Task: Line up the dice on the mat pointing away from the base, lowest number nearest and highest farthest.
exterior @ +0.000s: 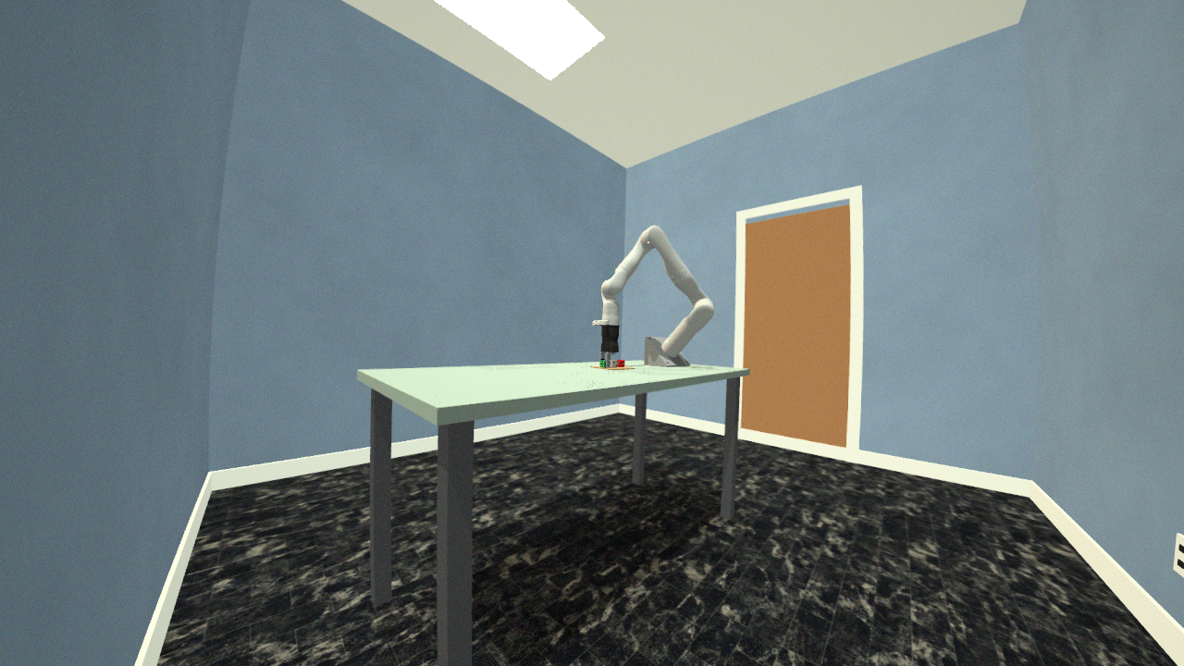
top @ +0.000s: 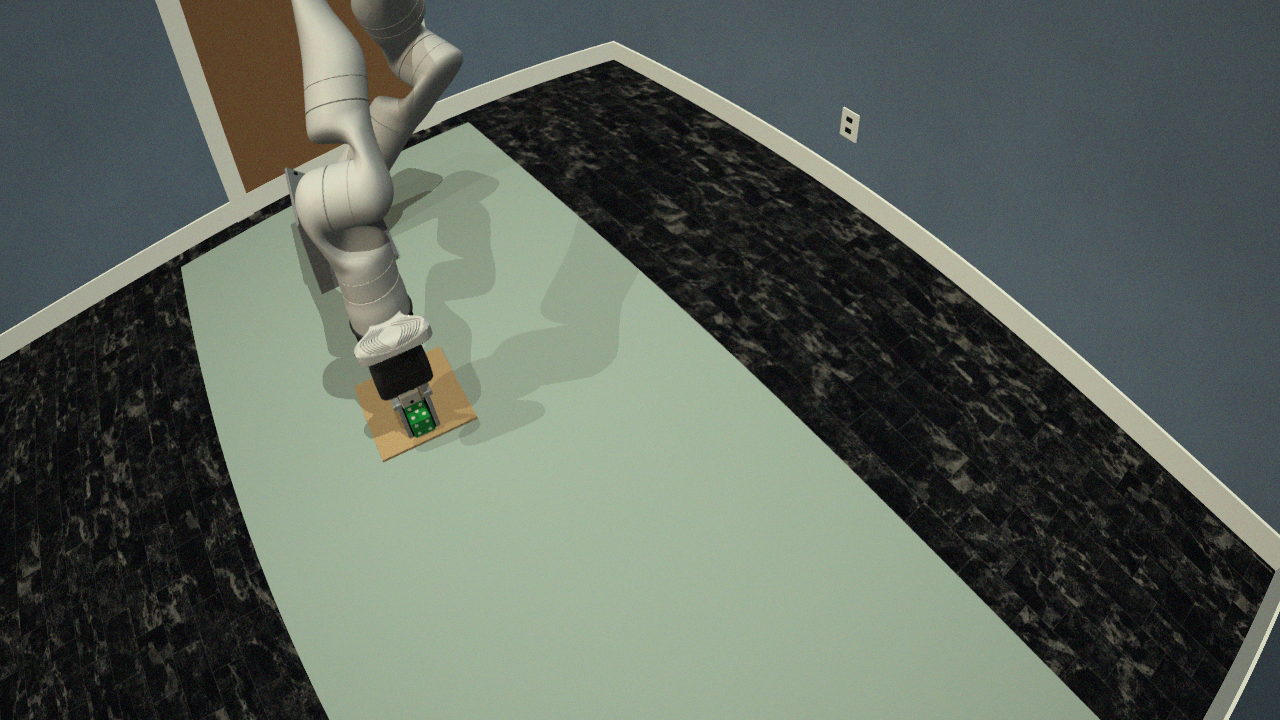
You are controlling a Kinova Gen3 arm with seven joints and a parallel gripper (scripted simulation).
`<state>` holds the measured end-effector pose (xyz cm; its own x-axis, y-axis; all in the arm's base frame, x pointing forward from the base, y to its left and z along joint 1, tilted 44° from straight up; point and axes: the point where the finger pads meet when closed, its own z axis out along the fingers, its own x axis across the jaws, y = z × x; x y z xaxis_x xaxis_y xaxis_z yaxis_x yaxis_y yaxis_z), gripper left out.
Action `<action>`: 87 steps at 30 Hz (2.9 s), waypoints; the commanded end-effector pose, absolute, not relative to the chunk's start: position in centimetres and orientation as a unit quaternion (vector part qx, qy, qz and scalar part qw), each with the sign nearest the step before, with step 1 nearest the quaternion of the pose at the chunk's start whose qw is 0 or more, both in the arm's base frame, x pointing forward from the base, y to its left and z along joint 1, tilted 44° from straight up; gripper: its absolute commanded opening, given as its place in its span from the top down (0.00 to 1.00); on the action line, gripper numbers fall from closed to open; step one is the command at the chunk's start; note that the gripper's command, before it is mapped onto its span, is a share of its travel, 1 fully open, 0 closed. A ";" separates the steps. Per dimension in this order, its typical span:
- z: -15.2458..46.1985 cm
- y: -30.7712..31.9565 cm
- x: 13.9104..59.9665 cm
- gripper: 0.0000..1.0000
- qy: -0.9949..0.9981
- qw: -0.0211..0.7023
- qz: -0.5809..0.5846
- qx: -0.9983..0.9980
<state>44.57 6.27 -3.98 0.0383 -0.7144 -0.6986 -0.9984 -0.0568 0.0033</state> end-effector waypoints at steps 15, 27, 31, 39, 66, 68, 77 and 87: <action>-3.9 6.2 44.6 0.19 0.637 0.258 0.274 -0.673; -3.9 6.2 44.6 0.13 0.637 0.258 0.274 -0.673; -3.7 6.0 44.6 0.13 0.637 0.258 0.274 -0.673; -2.2 4.5 44.7 0.13 0.637 0.258 0.274 -0.673; 2.5 -0.1 45.0 0.00 0.637 0.258 0.274 -0.673; 2.5 -0.1 45.0 0.00 0.637 0.258 0.274 -0.673; 2.5 -0.1 45.0 0.00 0.637 0.258 0.274 -0.673; 3.0 -0.6 45.0 0.00 0.637 0.258 0.274 -0.673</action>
